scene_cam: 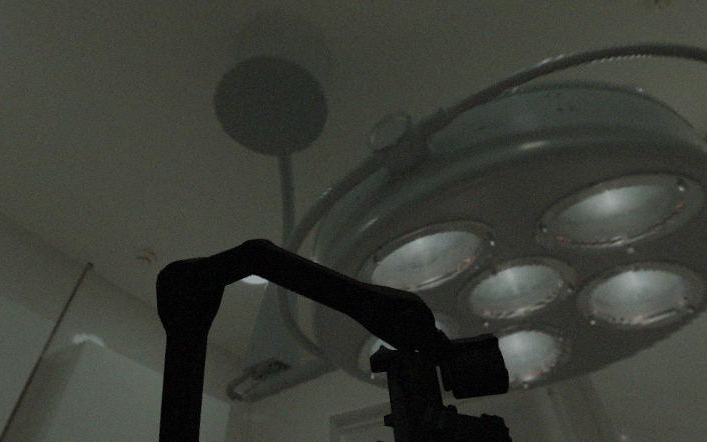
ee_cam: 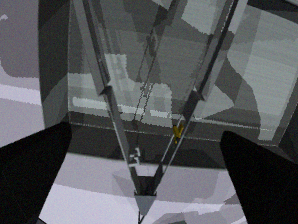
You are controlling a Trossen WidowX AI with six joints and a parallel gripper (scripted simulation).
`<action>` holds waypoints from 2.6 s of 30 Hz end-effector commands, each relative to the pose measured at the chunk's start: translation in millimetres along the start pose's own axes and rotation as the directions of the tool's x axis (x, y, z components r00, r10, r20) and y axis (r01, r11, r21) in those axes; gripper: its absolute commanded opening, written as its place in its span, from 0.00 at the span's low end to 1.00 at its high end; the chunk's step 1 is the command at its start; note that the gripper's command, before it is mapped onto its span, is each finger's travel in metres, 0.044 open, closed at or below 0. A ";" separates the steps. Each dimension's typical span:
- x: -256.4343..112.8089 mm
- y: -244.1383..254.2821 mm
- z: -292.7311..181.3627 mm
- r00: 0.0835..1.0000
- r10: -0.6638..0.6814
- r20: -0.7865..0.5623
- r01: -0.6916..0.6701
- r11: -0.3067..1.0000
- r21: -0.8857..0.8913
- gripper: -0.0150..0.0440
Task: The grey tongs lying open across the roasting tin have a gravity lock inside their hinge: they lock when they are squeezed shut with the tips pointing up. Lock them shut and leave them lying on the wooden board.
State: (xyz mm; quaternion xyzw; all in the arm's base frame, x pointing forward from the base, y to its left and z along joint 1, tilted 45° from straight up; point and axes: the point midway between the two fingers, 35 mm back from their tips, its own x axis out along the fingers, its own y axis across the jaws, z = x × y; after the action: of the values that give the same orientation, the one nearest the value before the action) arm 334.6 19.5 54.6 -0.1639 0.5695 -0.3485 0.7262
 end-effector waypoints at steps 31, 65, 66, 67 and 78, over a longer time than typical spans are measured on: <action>57.1 -1.3 -1.2 1.000 -0.009 0.000 0.009 1.000 -0.009 1.00; 74.9 -3.5 -0.5 1.000 -0.008 0.002 0.008 1.000 0.001 0.66; 74.9 -3.5 -0.5 1.000 -0.008 0.002 0.008 1.000 0.001 0.65; 74.9 -3.5 -0.5 1.000 -0.008 0.002 0.008 1.000 0.001 0.64; 74.9 -3.5 -0.5 1.000 -0.008 0.002 0.008 1.000 0.001 0.52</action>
State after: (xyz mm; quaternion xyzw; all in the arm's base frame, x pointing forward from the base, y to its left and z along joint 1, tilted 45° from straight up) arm 340.6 -35.1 3.1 -0.1672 0.5689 -0.3511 0.7246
